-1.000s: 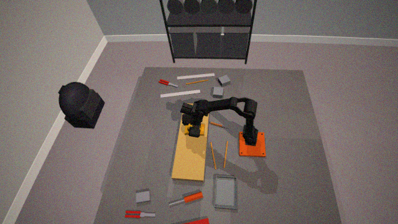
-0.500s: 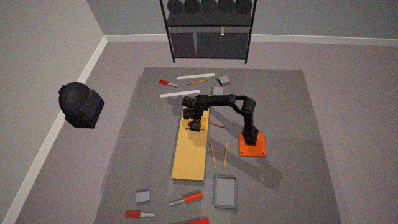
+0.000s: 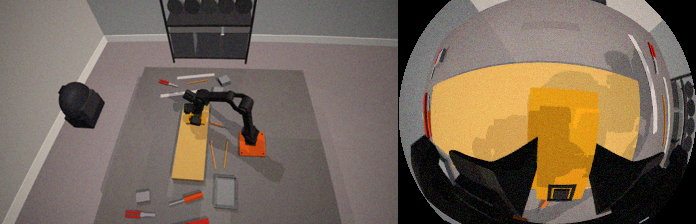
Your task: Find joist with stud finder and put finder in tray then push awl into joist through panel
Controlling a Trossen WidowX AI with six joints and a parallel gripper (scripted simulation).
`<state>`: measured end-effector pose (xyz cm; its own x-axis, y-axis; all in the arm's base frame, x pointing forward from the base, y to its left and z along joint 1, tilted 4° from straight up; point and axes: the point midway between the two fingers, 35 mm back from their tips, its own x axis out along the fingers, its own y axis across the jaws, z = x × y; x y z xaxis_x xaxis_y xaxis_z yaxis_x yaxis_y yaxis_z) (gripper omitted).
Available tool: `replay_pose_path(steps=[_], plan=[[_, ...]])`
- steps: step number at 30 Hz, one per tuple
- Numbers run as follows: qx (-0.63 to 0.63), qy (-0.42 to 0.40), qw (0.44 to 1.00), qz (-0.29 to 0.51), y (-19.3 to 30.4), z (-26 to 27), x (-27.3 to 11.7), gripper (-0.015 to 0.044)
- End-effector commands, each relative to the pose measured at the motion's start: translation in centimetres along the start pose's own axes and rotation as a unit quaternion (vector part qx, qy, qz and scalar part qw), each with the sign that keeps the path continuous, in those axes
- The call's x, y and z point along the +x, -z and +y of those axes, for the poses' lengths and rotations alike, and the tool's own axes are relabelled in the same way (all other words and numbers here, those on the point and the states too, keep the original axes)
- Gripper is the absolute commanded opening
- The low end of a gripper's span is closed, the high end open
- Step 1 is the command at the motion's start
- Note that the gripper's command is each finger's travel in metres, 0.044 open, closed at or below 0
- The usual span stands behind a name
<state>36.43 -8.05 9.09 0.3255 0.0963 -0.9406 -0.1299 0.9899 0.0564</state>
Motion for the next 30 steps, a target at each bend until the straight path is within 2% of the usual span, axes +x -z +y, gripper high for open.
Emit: replay_pose_path(steps=[1, 25, 30], plan=[[-0.001, 0.001, 1.0, 0.0, 0.0, -1.4, 0.0, 0.0], [-0.002, 0.004, 1.0, 0.001, 0.0, -7.5, -0.1, 0.0], [0.0, 0.003, 1.0, 0.0, 0.0, -7.0, -0.1, 0.0]])
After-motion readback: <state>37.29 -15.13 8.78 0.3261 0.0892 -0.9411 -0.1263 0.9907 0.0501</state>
